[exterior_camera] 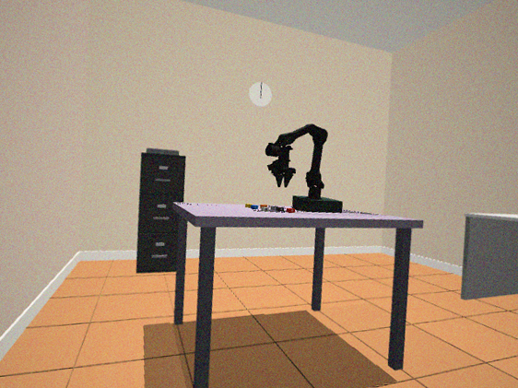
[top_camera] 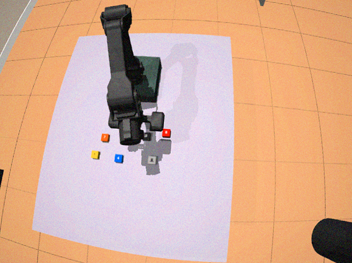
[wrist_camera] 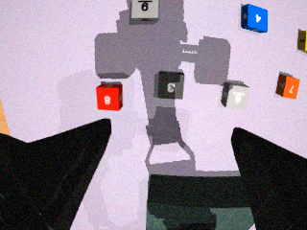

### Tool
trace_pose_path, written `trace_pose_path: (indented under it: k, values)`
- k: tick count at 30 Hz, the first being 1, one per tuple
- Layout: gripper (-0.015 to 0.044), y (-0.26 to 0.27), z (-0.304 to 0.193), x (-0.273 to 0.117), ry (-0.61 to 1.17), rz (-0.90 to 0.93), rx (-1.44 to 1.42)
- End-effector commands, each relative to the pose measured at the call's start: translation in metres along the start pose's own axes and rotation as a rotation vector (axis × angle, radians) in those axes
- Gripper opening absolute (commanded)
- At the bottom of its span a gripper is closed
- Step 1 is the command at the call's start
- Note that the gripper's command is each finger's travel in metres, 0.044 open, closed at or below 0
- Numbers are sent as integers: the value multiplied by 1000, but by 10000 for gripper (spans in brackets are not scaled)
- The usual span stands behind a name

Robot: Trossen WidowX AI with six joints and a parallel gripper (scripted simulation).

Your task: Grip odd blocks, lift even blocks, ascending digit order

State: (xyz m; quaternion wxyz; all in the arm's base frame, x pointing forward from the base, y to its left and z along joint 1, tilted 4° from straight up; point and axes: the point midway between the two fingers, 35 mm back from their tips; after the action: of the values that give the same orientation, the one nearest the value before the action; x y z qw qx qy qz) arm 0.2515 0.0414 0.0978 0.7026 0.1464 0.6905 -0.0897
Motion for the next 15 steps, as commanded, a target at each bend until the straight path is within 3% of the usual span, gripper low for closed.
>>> trace_pose_path:
  k: [1, 8, 15]
  values:
    - [400, 9, -2, 0, 3, 3, 4]
    - [400, 87, -32, -1, 6, 12, 5]
    - [400, 89, -33, -1, 6, 12, 5]
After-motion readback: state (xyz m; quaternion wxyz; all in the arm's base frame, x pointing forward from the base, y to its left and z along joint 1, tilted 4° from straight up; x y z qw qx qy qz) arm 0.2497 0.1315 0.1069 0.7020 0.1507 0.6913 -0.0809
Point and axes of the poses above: the point midway between the two fingers, 35 mm back from their tips, its own x axis out along the fingers, its own y axis across the jaws, z = x × y, and after that the axes turned 13 degrees about x, right-handed
